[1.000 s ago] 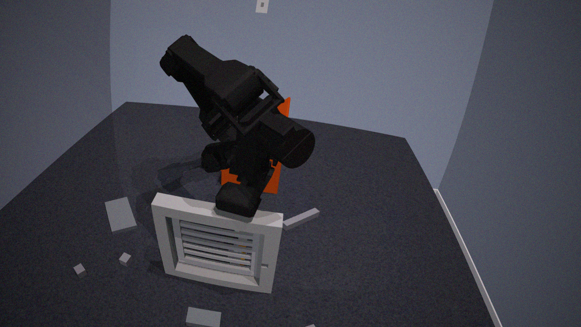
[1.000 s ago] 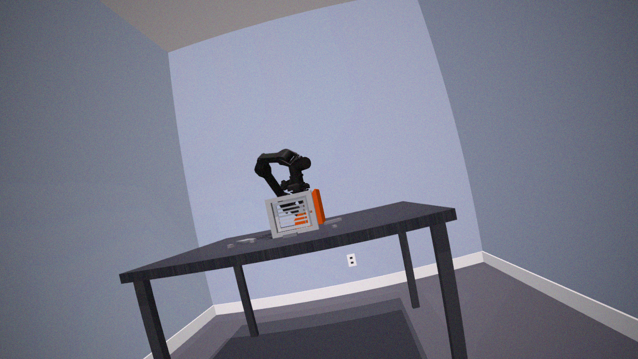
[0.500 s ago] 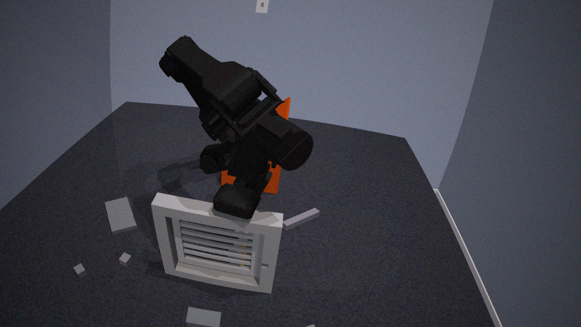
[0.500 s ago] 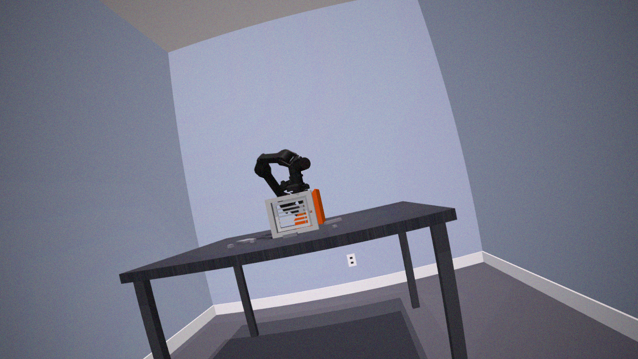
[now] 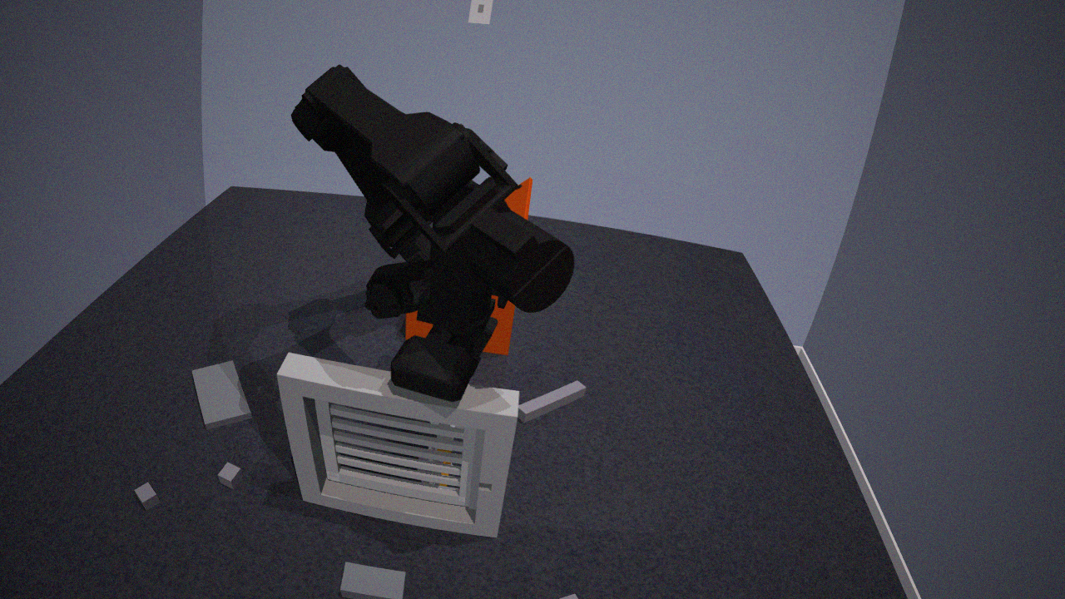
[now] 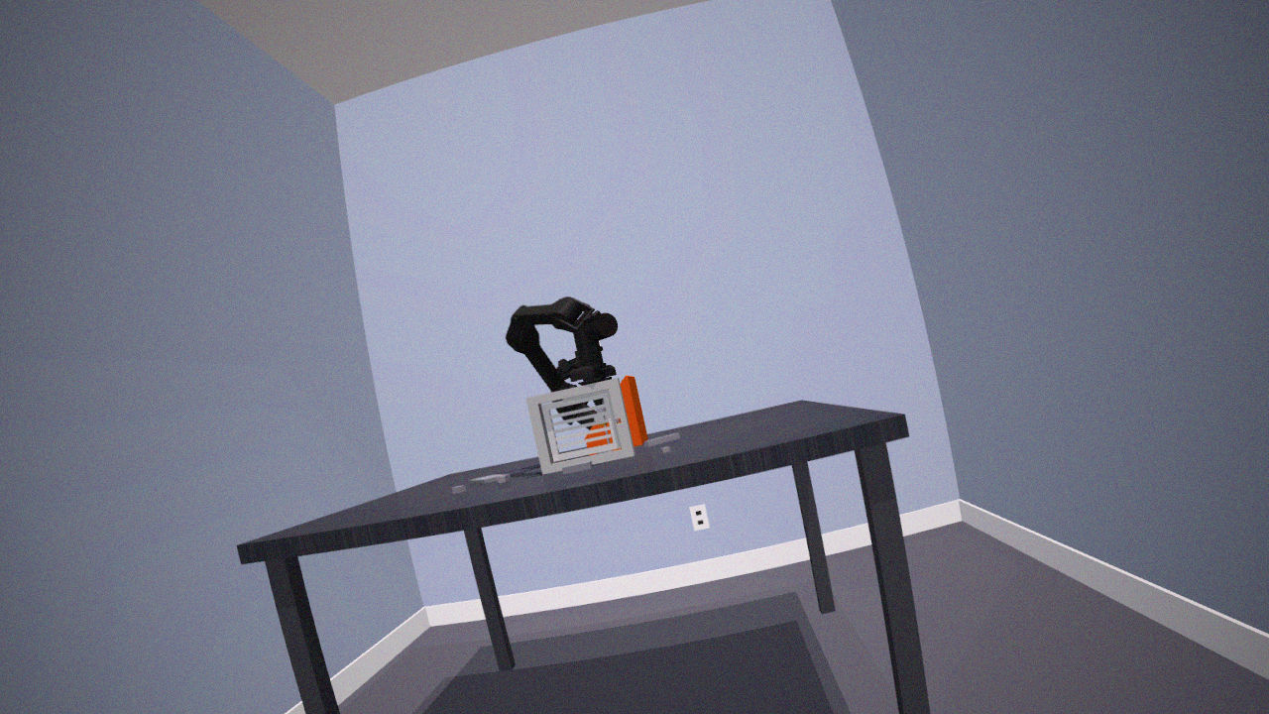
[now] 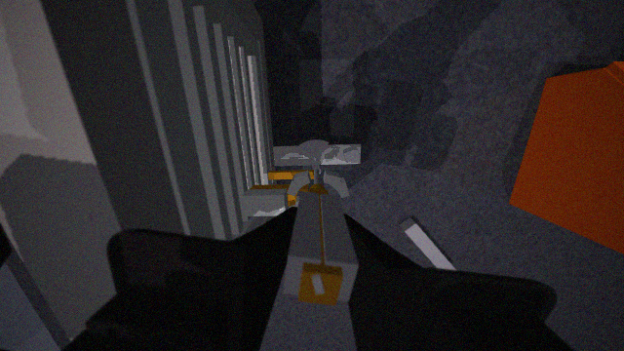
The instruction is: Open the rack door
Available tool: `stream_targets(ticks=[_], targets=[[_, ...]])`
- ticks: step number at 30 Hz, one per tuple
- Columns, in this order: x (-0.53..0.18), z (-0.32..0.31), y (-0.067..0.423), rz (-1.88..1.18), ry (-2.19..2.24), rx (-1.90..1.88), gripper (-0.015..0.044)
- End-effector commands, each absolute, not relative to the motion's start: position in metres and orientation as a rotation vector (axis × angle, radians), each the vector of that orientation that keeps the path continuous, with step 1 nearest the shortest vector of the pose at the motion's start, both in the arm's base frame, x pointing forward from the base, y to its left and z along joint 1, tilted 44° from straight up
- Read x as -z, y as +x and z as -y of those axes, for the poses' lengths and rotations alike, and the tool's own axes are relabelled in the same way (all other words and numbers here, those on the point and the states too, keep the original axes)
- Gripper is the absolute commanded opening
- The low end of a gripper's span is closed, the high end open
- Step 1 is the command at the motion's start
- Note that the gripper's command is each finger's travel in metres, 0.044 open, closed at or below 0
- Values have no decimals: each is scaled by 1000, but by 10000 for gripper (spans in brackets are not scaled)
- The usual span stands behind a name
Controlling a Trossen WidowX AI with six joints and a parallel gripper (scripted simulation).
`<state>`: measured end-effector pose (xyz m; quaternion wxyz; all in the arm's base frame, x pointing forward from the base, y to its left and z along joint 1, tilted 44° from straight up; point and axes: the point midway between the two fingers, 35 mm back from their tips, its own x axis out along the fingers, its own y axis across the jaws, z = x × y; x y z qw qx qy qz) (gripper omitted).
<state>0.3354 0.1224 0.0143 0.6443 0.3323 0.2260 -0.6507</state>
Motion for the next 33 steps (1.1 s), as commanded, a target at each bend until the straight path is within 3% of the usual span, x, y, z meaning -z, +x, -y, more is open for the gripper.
stream_targets(ticks=[1, 6, 33], targets=[[-14, -123, 335, -513, 759, 1482, 59], [-14, -123, 335, -513, 759, 1482, 27], [-22, -112, 310, -854, 349, 1270, 27]])
